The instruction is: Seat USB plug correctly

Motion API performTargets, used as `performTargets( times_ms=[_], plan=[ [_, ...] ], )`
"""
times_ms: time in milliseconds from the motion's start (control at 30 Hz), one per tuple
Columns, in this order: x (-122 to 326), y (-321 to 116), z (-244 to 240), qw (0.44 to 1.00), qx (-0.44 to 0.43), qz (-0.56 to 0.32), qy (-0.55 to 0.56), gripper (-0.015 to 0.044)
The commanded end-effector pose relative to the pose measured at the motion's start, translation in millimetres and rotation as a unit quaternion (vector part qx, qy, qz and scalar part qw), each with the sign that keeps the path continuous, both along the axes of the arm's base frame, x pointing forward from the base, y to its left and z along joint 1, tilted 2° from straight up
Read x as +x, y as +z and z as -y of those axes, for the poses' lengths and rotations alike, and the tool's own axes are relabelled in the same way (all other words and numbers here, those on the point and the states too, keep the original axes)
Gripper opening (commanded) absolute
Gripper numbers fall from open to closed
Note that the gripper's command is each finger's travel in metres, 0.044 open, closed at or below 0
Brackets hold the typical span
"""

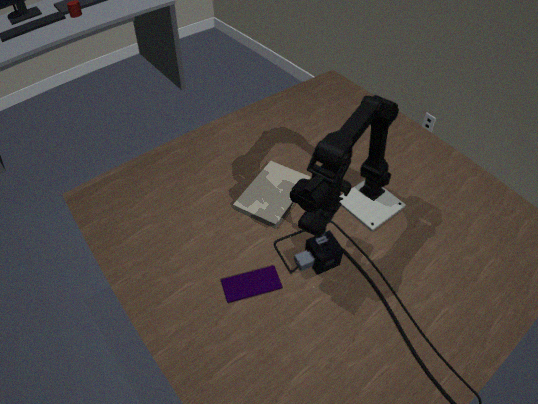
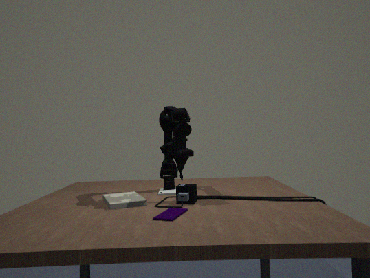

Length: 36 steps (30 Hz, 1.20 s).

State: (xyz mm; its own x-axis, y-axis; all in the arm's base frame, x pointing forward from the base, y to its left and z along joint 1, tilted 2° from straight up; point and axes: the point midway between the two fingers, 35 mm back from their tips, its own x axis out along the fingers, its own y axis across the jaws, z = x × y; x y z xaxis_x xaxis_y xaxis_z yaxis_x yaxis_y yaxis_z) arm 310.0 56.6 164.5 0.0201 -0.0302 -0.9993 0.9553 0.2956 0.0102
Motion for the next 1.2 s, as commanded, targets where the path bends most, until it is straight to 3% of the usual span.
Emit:
performTargets(
  times_ms=[0, 567, 1167],
  plan=[
    [-0.2, -0.2, 0.0, 0.999, -0.001, -0.002, 0.048, 0.0],
    [-0.2, -0.1, 0.0, 0.964, -0.005, -0.008, 0.267, 0.0],
    [-0.2, -0.1, 0.0, 0.875, -0.009, -0.015, 0.484, 0.0]
  ],
)
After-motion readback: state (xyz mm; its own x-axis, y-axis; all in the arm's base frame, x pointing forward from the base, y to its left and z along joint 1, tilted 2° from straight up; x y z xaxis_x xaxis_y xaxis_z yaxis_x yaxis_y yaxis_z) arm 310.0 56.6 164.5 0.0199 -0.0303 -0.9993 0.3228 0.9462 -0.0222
